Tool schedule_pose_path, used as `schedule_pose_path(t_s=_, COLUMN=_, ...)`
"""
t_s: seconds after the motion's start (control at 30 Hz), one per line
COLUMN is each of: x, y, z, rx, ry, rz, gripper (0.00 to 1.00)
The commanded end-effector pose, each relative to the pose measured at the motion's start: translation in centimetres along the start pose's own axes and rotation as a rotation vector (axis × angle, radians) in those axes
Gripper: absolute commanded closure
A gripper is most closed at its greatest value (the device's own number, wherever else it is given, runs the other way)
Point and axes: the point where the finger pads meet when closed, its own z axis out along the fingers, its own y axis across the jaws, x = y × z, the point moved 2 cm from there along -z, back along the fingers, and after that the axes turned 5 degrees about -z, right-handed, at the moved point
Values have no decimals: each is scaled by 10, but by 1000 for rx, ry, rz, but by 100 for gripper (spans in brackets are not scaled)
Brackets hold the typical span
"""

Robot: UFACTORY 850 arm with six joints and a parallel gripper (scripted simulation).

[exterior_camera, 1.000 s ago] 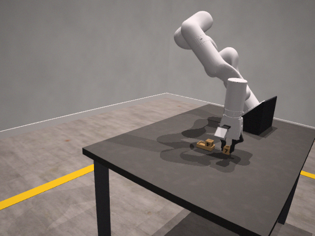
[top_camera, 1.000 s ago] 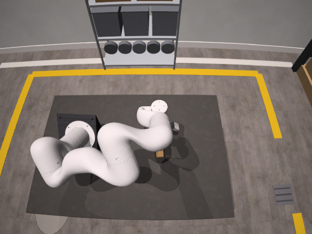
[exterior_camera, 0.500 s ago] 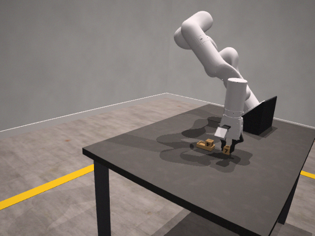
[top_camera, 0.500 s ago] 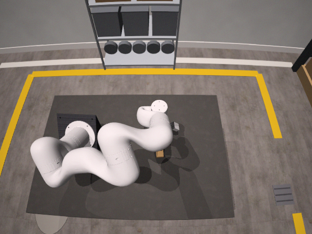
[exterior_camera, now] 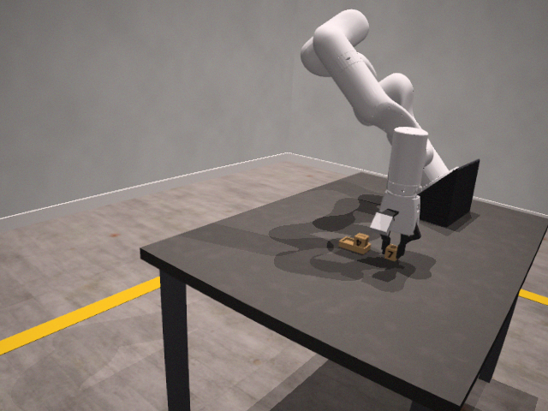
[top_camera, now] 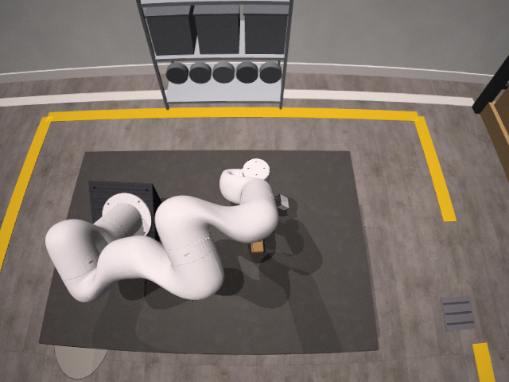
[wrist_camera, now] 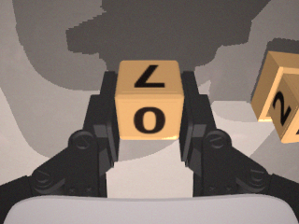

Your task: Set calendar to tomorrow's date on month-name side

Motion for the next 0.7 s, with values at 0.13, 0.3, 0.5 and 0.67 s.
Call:
schedule_pose_path(t_s=0.13, x=1, y=0, z=1, rx=0, ry=1, rz=0, gripper=71)
schedule_pose_path(t_s=0.3, x=1, y=0, z=3, rx=0, ry=1, rz=0, gripper=71)
schedule_pose_path(t_s=0.5, x=1, y=0, z=3, rx=0, ry=1, rz=0, gripper=71)
schedule_pose_path(t_s=0.67, x=1, y=0, z=3, rx=0, ry=1, rz=0, gripper=71)
